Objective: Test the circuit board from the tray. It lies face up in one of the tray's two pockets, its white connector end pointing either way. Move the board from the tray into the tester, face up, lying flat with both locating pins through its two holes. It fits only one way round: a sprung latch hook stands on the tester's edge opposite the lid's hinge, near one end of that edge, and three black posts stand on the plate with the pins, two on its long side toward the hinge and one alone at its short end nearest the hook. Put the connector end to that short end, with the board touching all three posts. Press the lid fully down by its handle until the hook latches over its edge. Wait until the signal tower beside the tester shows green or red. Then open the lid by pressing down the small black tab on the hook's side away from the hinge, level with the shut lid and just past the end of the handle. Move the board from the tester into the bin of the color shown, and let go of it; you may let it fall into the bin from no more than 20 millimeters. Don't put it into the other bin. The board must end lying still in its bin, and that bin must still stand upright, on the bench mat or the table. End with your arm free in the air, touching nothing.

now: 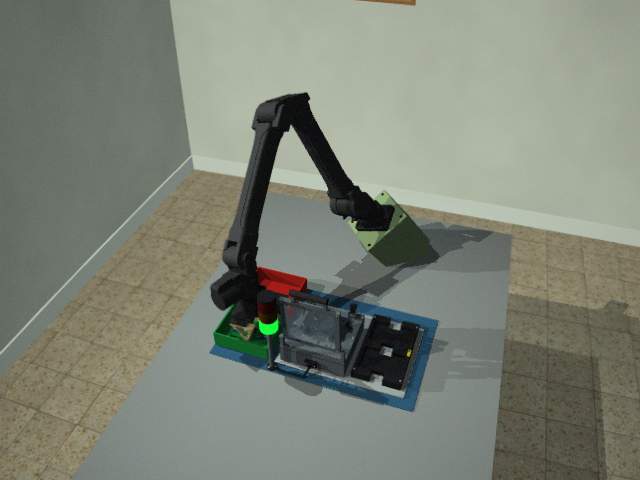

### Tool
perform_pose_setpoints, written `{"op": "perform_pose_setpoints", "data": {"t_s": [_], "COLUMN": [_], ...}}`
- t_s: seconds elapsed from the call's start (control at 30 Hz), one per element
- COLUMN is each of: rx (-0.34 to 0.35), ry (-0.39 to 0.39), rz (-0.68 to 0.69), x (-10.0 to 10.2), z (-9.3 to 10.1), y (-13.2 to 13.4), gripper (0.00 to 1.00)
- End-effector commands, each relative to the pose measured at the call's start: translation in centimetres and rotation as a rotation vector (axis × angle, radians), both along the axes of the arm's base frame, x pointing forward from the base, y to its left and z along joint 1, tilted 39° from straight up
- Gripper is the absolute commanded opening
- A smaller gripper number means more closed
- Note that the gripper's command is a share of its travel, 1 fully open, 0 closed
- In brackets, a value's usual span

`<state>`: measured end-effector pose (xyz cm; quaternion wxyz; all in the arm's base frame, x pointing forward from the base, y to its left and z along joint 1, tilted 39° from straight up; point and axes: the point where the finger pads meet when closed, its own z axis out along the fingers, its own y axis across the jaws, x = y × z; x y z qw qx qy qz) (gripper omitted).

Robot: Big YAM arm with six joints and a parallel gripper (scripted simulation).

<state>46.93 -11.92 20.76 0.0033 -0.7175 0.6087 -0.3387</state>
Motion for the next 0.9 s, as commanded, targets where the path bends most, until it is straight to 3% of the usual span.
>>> {"op": "perform_pose_setpoints", "data": {"t_s": [0.0, 0.87], "rx": [-0.001, -0.001], "ry": [0.008, 0.009], "rz": [-0.002, -0.001], "x": [0.39, 0.39], "z": [-0.59, -0.82], "y": [-0.61, -0.65], "gripper": [0.72, 0.72]}}
